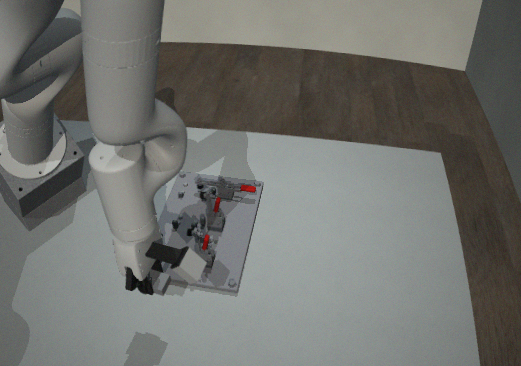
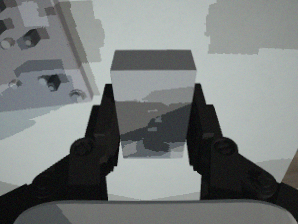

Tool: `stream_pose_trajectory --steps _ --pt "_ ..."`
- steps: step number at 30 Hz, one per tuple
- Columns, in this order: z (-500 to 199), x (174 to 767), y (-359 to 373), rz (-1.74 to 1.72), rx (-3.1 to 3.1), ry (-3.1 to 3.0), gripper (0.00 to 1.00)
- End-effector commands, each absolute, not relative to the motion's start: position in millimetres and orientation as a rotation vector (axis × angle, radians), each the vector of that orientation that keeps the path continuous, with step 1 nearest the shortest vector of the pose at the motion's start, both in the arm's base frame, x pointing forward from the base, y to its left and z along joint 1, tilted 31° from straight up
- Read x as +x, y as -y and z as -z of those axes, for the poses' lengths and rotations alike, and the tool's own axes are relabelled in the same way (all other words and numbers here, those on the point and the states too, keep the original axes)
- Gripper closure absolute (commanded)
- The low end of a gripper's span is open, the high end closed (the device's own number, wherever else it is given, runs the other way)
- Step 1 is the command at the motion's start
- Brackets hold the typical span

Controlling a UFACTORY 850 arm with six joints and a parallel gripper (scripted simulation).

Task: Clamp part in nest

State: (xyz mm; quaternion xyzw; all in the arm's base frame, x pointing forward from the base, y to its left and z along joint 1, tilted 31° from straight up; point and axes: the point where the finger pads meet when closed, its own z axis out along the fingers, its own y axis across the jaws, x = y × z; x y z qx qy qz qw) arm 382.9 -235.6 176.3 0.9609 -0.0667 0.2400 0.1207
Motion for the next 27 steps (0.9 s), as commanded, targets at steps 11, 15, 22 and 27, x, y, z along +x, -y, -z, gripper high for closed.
stream_pose_trajectory --steps 11,15,22,27 --pt "-176.8 383.2 235.7 -0.702 2.806 0.193 1.0" --pt "-176.8 383.2 235.7 -0.687 2.798 0.102 1.0" --pt "-176.8 383.2 235.7 -0.672 2.788 0.011 1.0" --pt "-176.5 383.2 235.8 -0.672 2.788 0.011 1.0"
